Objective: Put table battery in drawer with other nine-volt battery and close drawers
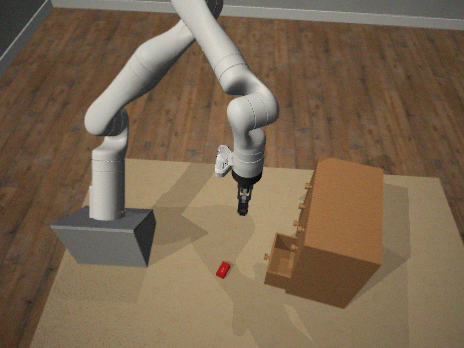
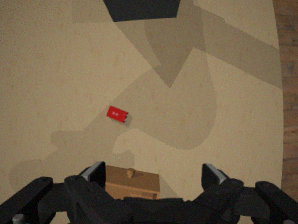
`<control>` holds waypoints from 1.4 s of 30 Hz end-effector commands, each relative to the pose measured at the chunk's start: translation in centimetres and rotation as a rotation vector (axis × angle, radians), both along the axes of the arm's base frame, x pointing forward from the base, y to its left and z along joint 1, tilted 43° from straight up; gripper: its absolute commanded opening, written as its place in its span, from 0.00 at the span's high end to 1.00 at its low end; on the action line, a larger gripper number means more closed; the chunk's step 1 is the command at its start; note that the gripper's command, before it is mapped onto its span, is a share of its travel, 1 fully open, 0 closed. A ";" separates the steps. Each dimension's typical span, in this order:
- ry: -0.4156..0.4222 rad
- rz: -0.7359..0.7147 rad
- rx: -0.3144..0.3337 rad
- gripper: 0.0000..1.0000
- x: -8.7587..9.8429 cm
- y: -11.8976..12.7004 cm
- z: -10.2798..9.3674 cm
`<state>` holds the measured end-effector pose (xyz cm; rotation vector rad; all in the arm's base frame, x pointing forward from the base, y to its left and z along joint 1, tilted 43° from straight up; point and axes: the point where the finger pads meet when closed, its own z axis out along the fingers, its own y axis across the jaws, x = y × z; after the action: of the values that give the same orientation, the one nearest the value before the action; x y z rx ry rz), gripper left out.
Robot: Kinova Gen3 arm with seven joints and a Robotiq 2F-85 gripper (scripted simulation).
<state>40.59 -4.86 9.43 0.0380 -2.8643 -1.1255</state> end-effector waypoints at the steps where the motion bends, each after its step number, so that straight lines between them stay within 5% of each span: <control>1: 0.012 -0.016 -0.003 0.00 -0.1 -0.1 0.2; 42: 0.103 -0.115 -0.007 0.00 -0.6 -0.5 0.7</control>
<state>39.97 -5.27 10.09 -0.1801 -2.8086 -1.1021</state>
